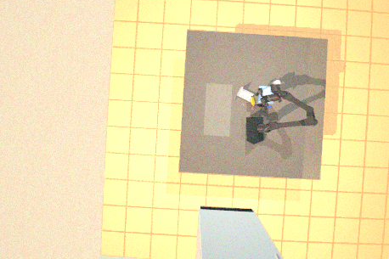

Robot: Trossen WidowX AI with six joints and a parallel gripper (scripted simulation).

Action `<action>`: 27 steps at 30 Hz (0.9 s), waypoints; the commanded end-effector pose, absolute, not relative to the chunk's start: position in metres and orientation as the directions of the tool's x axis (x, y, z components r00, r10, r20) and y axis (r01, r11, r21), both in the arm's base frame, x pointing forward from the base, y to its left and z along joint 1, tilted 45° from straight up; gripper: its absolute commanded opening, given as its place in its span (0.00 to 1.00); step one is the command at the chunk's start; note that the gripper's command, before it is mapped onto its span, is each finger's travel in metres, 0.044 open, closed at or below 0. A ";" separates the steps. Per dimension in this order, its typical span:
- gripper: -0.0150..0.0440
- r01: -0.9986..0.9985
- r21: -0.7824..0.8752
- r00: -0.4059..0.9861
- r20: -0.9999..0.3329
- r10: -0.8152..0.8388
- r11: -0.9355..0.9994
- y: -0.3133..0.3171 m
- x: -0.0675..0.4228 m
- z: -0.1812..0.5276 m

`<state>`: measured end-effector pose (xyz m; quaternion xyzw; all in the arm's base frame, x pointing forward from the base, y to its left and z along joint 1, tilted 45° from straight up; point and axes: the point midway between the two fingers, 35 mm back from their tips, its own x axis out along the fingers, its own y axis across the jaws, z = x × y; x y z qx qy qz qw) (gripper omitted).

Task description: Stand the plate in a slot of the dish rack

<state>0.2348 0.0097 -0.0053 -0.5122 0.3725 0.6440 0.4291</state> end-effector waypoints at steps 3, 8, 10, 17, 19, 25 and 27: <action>0.25 -0.960 -0.067 -0.013 -0.959 0.282 -0.273 0.005 0.237 -0.008; 0.25 -0.968 -0.147 0.067 -0.932 0.357 -0.203 0.000 0.238 -0.010; 0.25 -0.968 -0.179 0.101 -0.918 0.384 -0.174 -0.002 0.239 -0.010; 0.25 -0.954 -0.291 0.228 -0.858 0.460 -0.071 -0.009 0.241 -0.009; 0.25 -0.945 -0.323 0.265 -0.838 0.476 -0.042 -0.012 0.241 -0.009; 0.25 -0.908 -0.416 0.378 -0.771 0.513 0.044 -0.019 0.241 -0.005; 0.25 -0.892 -0.446 0.415 -0.746 0.522 0.072 -0.022 0.241 -0.003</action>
